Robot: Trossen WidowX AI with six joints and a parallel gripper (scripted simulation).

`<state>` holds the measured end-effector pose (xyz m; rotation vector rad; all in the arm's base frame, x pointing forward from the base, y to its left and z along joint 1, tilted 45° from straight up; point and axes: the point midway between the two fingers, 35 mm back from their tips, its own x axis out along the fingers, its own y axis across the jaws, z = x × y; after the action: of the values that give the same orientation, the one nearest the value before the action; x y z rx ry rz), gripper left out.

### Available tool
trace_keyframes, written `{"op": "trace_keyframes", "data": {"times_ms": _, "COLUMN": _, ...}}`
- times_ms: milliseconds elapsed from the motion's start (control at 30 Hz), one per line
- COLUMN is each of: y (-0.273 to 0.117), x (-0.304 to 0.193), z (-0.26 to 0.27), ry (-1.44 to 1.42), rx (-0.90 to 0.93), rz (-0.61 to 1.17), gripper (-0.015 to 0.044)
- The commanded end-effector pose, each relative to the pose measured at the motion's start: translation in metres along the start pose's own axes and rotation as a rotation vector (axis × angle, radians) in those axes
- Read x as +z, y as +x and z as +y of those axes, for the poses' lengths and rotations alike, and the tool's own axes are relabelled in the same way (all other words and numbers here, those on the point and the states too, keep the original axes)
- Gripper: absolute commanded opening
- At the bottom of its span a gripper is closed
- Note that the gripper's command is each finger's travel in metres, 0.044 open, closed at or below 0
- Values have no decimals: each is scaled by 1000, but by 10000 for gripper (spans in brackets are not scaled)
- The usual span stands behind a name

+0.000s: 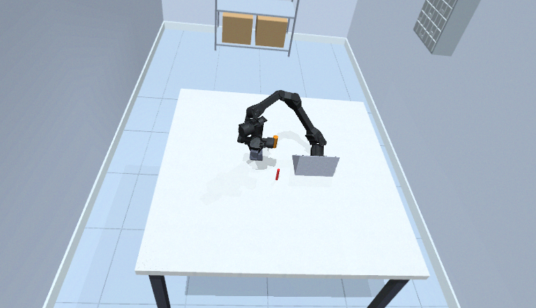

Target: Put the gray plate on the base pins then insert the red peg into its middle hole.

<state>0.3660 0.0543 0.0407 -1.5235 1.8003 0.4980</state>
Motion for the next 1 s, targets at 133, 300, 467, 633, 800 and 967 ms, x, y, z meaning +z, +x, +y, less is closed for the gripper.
{"op": "trace_keyframes", "data": {"times_ms": 133, "y": 11, "x": -23, "z": -5, "ry": -37, "rx": -6, "rz": 0, "gripper": 0}}
{"op": "trace_keyframes", "data": {"times_ms": 300, "y": 19, "x": -38, "z": -7, "ry": -59, "rx": -7, "rz": 0, "gripper": 0}}
{"op": "trace_keyframes", "data": {"times_ms": 467, "y": 26, "x": -53, "z": -8, "ry": -82, "rx": -7, "rz": 1, "gripper": 0}}
{"op": "trace_keyframes", "data": {"times_ms": 633, "y": 34, "x": -67, "z": -8, "ry": -104, "rx": -7, "rz": 4, "gripper": 0}}
{"op": "trace_keyframes", "data": {"times_ms": 800, "y": 42, "x": -82, "z": -7, "ry": -126, "rx": -7, "rz": 8, "gripper": 0}}
{"op": "trace_keyframes", "data": {"times_ms": 967, "y": 49, "x": -96, "z": -5, "ry": -147, "rx": -7, "rz": 13, "gripper": 0}}
